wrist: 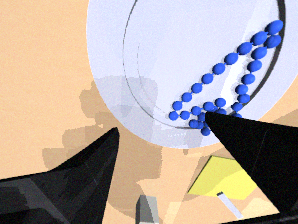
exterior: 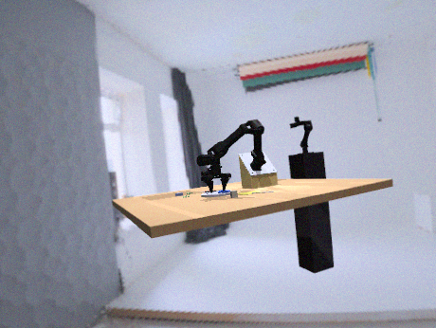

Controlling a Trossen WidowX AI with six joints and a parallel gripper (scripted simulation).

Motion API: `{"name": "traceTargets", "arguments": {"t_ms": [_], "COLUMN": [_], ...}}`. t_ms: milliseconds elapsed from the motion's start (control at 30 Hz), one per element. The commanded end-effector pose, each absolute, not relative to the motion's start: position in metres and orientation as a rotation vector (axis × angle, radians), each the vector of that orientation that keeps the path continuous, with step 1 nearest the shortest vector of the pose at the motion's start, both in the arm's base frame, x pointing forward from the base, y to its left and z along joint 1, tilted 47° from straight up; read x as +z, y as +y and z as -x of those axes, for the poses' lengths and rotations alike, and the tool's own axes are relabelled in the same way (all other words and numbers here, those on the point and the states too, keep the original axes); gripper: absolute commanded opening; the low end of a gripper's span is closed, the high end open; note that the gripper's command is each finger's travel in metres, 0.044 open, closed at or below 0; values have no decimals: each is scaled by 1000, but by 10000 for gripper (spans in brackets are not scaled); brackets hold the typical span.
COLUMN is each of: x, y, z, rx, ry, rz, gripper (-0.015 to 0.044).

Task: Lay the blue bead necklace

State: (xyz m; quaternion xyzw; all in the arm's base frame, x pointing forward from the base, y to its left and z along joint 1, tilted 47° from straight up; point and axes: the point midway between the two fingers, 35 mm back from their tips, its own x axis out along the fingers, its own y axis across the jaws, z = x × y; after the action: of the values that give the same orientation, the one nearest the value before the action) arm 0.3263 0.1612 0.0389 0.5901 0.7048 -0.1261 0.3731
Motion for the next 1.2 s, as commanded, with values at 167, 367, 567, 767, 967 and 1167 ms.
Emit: {"name": "traceTargets", "arguments": {"t_ms": [167, 367, 567, 767, 967, 1167], "x": [39, 39, 42, 46, 50, 53], "y": [162, 162, 156, 148, 140, 135], "z": [-327, -327, -325, -323, -320, -318], "rx": [-322, -322, 53, 504, 895, 1113], "ry": [1805, 1805, 1742, 1584, 1351, 1167], "rz": [-1512, -1512, -1213, -795, -366, -92], "gripper": [440, 440, 400, 360, 320, 280]}}
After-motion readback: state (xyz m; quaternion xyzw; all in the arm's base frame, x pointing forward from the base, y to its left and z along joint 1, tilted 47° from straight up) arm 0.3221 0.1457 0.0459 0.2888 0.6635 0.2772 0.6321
